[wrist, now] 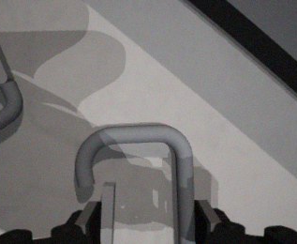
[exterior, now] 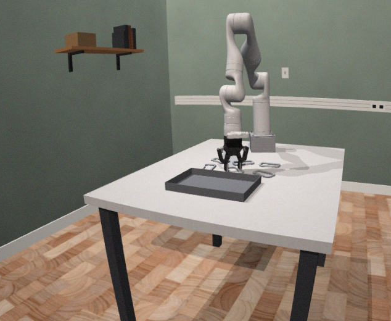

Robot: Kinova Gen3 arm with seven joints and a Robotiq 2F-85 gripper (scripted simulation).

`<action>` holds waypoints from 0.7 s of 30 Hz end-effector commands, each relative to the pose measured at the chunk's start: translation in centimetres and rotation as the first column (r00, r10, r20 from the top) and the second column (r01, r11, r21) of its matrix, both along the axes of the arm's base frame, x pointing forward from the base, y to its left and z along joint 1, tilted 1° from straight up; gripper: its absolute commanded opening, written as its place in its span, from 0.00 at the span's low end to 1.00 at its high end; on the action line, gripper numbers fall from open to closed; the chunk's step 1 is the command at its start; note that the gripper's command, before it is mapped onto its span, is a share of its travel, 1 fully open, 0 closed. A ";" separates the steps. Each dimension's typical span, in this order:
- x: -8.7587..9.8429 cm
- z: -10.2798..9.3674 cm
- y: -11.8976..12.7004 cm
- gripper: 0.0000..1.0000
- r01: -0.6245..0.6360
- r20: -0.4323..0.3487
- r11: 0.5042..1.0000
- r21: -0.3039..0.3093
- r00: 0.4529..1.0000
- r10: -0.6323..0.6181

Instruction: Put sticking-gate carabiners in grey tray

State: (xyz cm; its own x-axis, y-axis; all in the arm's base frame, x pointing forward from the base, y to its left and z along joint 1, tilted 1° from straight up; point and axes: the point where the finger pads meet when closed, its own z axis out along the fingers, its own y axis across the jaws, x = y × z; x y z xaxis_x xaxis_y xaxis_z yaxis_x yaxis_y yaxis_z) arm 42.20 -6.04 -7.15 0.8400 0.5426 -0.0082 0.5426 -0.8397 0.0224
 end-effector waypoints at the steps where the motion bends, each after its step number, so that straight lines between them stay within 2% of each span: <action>1: 0.1 0.1 0.0 0.59 0.000 0.002 1.000 0.000 1.000 0.000; 21: 0.1 0.1 0.0 0.57 0.000 0.002 1.000 0.000 1.000 0.000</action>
State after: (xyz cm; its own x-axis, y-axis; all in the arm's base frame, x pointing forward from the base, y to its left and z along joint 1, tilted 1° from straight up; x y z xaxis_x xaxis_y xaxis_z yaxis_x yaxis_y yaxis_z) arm 42.23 -6.04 -7.12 0.8400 0.5426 -0.0076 0.5426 -0.8397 0.0229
